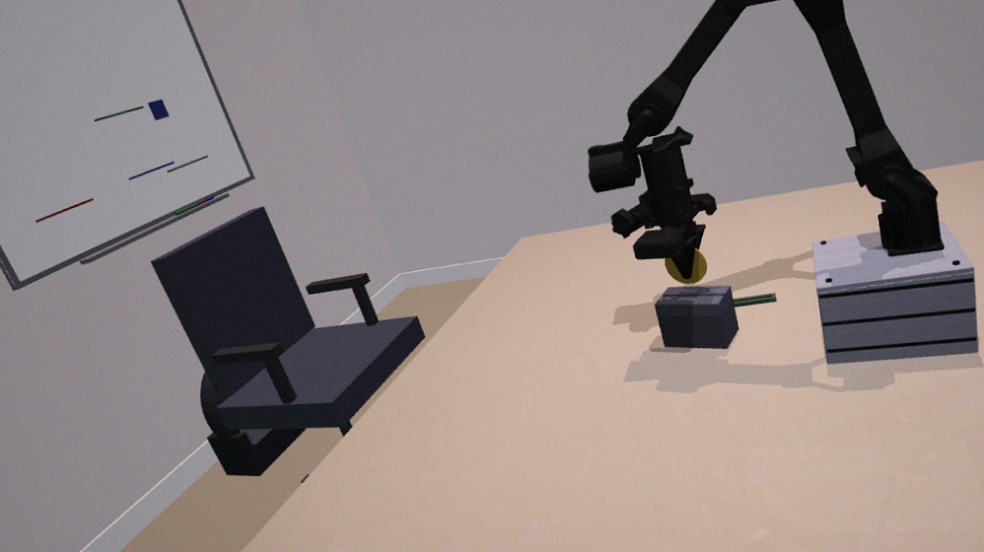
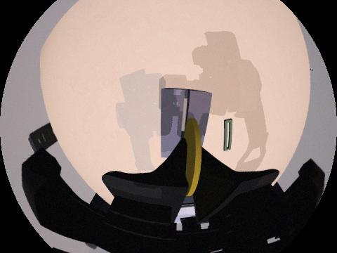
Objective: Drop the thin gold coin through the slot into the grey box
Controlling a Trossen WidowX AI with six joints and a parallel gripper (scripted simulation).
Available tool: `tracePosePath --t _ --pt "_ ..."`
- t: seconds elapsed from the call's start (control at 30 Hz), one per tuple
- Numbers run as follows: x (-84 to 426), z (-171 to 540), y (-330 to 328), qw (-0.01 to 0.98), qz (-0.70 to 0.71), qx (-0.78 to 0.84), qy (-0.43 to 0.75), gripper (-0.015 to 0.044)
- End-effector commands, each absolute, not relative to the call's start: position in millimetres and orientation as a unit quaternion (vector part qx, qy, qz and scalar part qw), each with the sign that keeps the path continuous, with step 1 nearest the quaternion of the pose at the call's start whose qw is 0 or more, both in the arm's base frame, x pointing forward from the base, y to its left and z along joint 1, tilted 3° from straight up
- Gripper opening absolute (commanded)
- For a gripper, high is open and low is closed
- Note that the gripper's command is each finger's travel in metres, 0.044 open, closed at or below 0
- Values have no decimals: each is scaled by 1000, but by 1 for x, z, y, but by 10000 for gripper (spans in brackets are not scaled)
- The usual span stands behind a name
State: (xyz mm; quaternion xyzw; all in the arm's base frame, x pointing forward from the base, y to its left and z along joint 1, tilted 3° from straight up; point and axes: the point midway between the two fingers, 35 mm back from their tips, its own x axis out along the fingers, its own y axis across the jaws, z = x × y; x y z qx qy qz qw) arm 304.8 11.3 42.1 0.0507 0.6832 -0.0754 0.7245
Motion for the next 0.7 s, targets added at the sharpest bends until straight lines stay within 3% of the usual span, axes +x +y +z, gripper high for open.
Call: tracePosePath --t 0.0,0.67 --pt "305 40 12 724 -75 51 683 0" --pt "306 29 11 724 -78 54 683 0"
